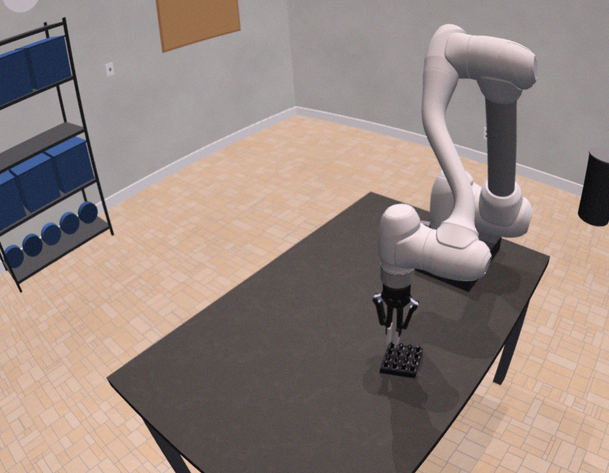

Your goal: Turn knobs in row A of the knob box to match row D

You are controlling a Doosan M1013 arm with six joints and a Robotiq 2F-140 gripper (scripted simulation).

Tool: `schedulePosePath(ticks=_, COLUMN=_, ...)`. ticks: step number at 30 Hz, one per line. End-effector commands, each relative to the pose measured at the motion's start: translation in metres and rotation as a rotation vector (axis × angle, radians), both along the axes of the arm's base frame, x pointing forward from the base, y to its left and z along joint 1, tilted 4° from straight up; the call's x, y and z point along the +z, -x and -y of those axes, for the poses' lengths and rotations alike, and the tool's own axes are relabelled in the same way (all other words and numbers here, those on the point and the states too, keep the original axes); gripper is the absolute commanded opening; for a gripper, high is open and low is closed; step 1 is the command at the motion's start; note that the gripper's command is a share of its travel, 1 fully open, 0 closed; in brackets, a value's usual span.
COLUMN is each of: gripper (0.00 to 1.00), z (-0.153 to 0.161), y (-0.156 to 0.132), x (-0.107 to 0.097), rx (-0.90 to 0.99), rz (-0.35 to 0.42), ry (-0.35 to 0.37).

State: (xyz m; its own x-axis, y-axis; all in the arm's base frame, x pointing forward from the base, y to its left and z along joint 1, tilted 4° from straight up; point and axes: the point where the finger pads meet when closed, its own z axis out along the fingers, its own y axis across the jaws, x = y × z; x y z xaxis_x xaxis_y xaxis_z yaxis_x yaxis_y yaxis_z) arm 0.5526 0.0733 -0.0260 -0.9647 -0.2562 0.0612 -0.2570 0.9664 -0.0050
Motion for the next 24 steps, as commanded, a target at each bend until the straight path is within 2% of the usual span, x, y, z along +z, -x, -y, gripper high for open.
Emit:
schedulePosePath(ticks=1, gripper=0.12, z=0.000, y=0.000, x=-0.001, rx=0.000, rz=0.000, ry=0.000)
schedulePosePath(ticks=24, gripper=0.12, z=0.000, y=0.001, x=-0.013, rx=0.000, rz=0.000, ry=0.000)
